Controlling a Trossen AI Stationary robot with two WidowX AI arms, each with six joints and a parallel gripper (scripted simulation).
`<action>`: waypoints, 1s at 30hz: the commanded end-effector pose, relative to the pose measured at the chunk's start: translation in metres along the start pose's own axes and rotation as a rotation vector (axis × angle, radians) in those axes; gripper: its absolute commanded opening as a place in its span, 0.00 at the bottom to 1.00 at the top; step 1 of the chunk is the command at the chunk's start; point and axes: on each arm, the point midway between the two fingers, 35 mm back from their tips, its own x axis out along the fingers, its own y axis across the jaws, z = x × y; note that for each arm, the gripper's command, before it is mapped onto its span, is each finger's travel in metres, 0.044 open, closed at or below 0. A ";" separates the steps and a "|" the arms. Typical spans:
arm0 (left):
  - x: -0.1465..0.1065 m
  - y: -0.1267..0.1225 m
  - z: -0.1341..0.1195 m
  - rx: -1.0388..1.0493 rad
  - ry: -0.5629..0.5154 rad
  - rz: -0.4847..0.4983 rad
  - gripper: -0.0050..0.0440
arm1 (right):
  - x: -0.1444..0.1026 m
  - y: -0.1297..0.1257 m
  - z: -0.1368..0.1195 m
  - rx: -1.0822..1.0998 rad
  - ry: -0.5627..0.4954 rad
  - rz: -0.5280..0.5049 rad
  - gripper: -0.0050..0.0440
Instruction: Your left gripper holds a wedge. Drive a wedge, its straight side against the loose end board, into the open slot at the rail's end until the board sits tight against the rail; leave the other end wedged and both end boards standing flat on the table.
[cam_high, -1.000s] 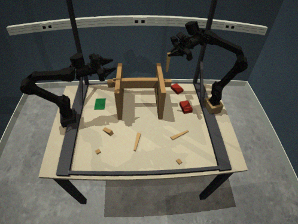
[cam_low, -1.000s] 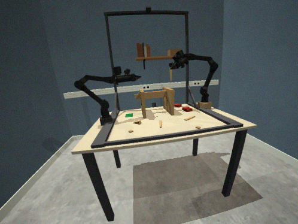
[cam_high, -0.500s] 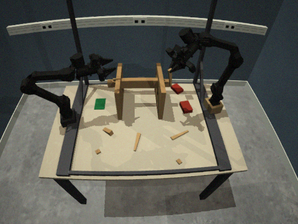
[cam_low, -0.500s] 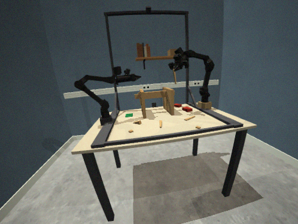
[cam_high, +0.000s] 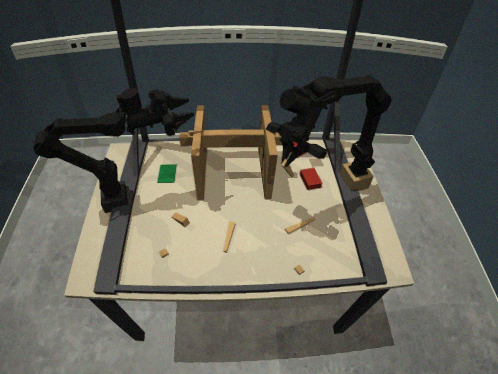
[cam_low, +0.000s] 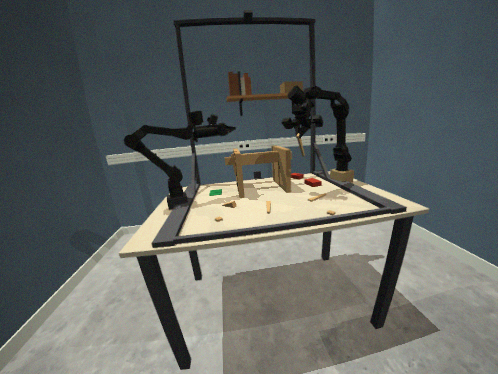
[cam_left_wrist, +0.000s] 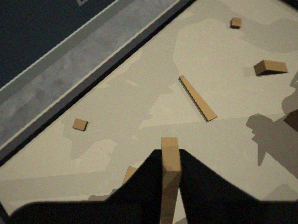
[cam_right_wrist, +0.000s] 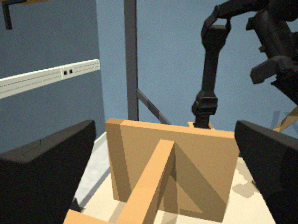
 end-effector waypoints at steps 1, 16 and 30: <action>0.026 0.022 0.009 -0.061 0.080 0.032 0.00 | -0.001 0.000 0.008 0.000 -0.020 0.000 0.92; 0.132 0.119 -0.025 -0.303 0.445 0.114 0.00 | -0.001 0.000 0.008 0.000 -0.020 0.000 0.92; 0.203 0.215 -0.095 -0.617 0.773 0.110 0.00 | -0.001 0.000 0.008 0.000 -0.020 0.000 0.92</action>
